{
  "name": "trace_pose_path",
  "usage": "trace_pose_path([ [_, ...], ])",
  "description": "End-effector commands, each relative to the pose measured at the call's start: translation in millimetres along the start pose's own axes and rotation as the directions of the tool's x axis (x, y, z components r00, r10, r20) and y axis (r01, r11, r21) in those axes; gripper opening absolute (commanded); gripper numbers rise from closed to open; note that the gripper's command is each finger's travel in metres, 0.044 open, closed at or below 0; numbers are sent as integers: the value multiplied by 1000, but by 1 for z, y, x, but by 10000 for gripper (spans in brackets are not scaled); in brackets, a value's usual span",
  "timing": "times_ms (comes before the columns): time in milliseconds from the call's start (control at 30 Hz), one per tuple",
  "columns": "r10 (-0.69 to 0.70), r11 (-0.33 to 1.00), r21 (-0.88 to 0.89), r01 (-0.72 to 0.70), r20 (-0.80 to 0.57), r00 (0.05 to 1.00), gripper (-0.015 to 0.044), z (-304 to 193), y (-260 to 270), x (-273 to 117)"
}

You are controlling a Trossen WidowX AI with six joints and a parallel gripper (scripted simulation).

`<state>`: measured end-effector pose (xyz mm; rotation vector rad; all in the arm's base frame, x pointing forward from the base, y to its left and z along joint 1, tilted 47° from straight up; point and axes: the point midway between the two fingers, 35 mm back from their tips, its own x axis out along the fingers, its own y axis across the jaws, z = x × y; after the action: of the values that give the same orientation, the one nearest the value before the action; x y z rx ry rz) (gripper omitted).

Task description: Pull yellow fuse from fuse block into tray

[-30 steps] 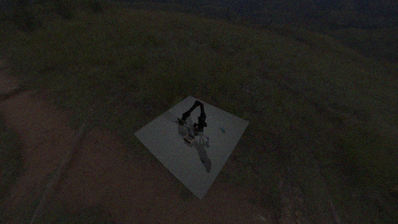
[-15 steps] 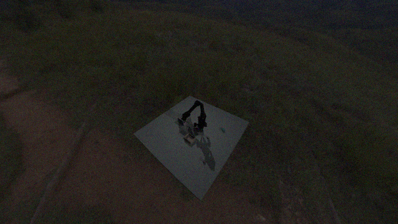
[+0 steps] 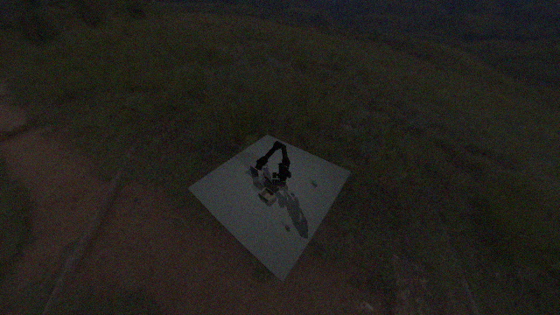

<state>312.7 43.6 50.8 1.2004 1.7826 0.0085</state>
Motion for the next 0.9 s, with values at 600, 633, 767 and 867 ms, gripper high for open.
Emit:
trace_pose_path([
  [600, 1, 1000, -1, -1, 4, 1000, 0, 1, 0, -13],
  [633, 1, 1000, -1, -1, 4, 1000, 0, 1, 0, -13],
  [767, 1, 1000, -1, -1, 4, 1000, 0, 1, 0, -15],
  [867, 2, 1000, -1, -2, 4, 1000, 0, 1, 0, -16],
])
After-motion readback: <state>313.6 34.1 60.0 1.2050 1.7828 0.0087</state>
